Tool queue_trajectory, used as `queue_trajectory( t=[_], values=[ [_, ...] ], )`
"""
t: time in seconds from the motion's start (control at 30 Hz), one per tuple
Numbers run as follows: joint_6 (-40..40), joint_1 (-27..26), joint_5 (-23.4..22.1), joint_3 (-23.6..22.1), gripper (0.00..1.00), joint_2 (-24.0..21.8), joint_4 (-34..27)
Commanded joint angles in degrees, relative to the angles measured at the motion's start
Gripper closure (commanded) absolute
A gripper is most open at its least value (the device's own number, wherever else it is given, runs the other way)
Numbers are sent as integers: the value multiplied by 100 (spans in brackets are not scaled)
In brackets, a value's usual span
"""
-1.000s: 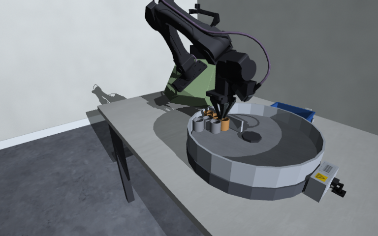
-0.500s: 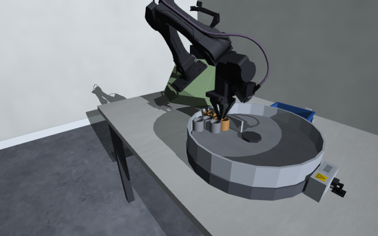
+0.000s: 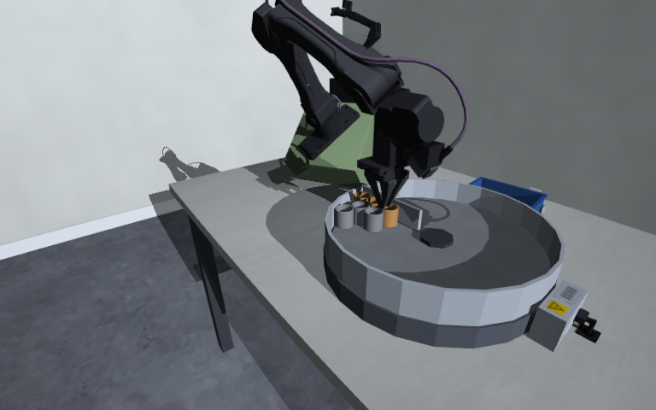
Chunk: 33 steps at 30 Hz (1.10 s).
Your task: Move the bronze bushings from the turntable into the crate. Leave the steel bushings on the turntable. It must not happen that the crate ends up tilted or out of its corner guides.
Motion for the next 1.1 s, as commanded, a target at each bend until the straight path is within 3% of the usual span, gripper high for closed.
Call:
queue_trajectory(
  t=[0.0,1.07],
  values=[
    [-29,72,-28,26,85,-196,137],
    [-28,78,-26,239,85,-179,-78]
  ],
)
